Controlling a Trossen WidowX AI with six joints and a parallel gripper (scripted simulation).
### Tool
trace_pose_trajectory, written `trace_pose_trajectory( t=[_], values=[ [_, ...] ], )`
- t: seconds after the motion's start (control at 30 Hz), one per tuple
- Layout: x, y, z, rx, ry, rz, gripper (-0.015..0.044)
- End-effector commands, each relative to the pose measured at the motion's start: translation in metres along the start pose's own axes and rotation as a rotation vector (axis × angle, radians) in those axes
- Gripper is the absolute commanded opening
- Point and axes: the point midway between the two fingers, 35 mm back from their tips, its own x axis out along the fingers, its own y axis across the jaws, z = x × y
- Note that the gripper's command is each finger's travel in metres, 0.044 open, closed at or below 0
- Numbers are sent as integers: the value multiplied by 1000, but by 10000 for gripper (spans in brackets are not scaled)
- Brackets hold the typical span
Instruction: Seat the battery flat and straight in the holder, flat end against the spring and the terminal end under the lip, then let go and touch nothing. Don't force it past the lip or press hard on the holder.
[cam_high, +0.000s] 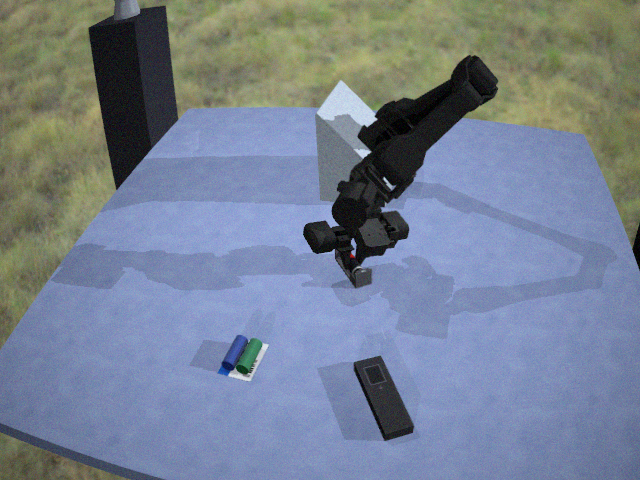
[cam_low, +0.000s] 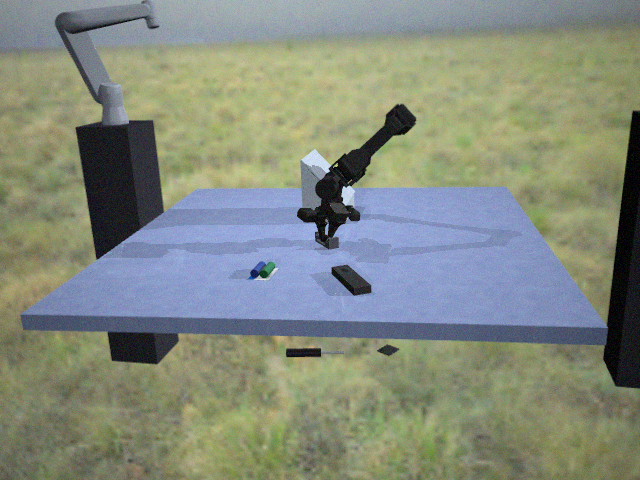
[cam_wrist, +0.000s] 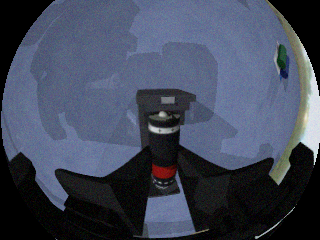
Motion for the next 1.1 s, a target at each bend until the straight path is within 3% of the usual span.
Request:
trace_pose_trajectory(
  t=[0.0, 0.83, 0.97, 1.07],
  values=[
    [1, 1, 2, 7, 5, 3, 72],
    [-3, 1, 12, 5, -4, -8, 72],
    [-3, 1, 12, 5, -4, -8, 174],
    [-4, 1, 11, 5, -4, -8, 174]
  ],
)
